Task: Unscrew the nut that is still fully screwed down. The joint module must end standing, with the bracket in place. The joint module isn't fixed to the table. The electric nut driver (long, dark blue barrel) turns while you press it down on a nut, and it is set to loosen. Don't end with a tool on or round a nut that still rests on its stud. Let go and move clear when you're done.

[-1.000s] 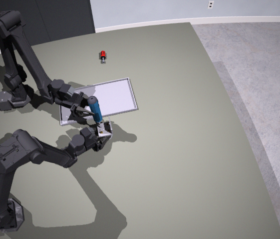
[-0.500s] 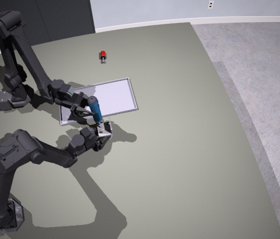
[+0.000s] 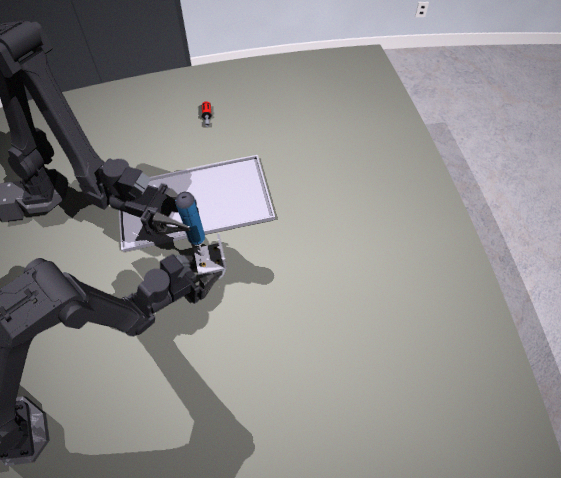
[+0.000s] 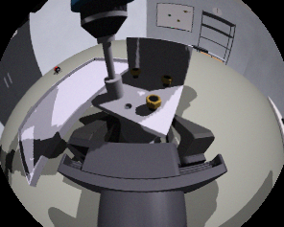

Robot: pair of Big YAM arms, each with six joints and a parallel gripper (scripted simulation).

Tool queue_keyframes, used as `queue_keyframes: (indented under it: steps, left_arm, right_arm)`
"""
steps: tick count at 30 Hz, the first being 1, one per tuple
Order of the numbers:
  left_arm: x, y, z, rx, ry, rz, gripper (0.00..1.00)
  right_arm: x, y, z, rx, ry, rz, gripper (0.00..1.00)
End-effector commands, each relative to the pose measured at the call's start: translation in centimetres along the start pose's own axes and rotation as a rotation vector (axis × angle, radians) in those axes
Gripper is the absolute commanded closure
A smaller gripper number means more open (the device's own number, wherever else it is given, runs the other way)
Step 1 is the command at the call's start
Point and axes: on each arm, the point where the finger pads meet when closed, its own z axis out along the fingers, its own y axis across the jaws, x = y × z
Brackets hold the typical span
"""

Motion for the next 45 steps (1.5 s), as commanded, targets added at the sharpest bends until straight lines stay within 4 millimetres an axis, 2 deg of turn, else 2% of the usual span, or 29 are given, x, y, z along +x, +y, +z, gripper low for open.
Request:
queue_keyframes:
  steps: [1,45]
  left_arm:
    - [-2.17,0.67,0.61,-0.015,-0.07,-0.018,0.58]
    - [-2.07,0.72,0.48,-0.015,-0.071,-0.018,0.58]
  right_arm:
    - [1.53,-0.86,0.01,0.011,0.035,0.001,0.41]
    - [1.53,-0.86,0.01,0.011,0.035,0.001,0.41]
